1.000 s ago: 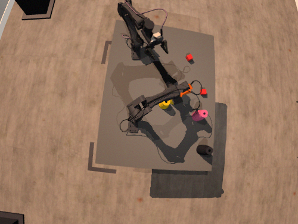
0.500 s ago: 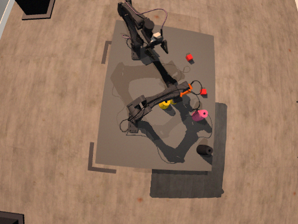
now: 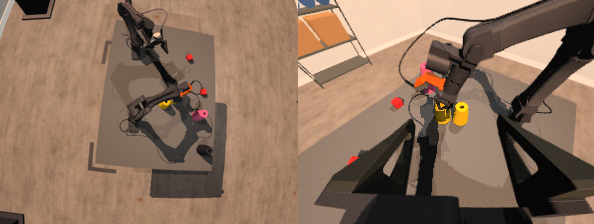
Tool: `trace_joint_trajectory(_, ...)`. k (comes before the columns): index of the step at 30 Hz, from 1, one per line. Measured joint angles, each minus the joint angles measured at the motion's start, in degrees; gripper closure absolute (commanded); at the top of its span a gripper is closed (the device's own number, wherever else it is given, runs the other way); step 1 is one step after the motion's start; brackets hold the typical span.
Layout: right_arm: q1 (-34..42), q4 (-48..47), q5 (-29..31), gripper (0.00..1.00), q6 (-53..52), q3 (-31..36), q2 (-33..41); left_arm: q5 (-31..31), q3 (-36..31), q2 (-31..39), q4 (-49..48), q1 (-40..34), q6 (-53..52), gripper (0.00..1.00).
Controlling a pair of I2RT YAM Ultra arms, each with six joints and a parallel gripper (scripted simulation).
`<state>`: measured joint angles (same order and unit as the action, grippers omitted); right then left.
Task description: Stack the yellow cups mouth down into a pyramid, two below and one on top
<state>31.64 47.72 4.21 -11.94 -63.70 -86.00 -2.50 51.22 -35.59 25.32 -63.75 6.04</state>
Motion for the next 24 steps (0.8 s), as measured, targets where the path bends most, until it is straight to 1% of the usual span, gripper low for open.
trace_joint_trajectory(13,0.0,3.9,0.0,1.0,0.0,-3.7,0.0,0.0,0.0,0.0,0.0,0.0,0.0,0.0)
trace_joint_trajectory(24,0.0,11.1,0.0,1.0,0.0,-12.2,0.0,0.0,0.0,0.0,0.0,0.0,0.0,0.0)
